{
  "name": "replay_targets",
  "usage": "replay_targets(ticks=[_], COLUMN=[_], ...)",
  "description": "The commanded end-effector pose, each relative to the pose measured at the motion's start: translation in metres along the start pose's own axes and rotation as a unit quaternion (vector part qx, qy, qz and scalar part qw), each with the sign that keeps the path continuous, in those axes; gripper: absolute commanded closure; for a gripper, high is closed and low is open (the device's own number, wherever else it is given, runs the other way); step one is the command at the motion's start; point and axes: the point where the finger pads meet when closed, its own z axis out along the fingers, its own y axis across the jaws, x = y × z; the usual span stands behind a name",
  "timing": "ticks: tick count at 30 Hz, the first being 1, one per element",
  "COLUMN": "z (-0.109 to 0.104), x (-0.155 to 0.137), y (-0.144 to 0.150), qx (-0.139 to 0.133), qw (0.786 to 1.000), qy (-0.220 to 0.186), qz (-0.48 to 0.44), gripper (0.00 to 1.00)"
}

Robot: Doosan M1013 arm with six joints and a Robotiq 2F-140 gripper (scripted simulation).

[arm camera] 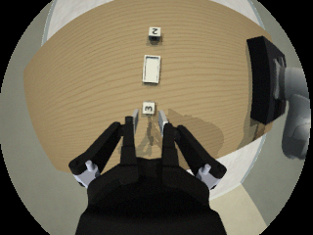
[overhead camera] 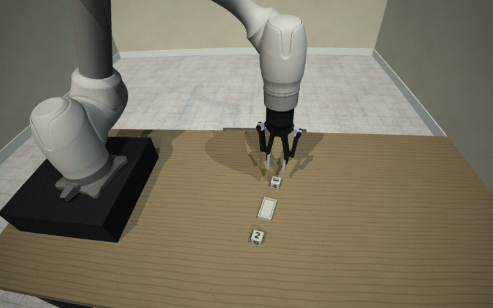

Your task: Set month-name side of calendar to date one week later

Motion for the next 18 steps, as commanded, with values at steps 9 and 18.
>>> replay_targets(ticks=[9, 18], z=[0.0013, 0.0076], x=[-0.0001, -0.0001], y=[0.0000, 0.0000], qx=[0.000, 0.000], qw=[1.000, 1.000], qy=[0.000, 0.000], qz=[0.000, 0.000], gripper=[0.64, 0.64])
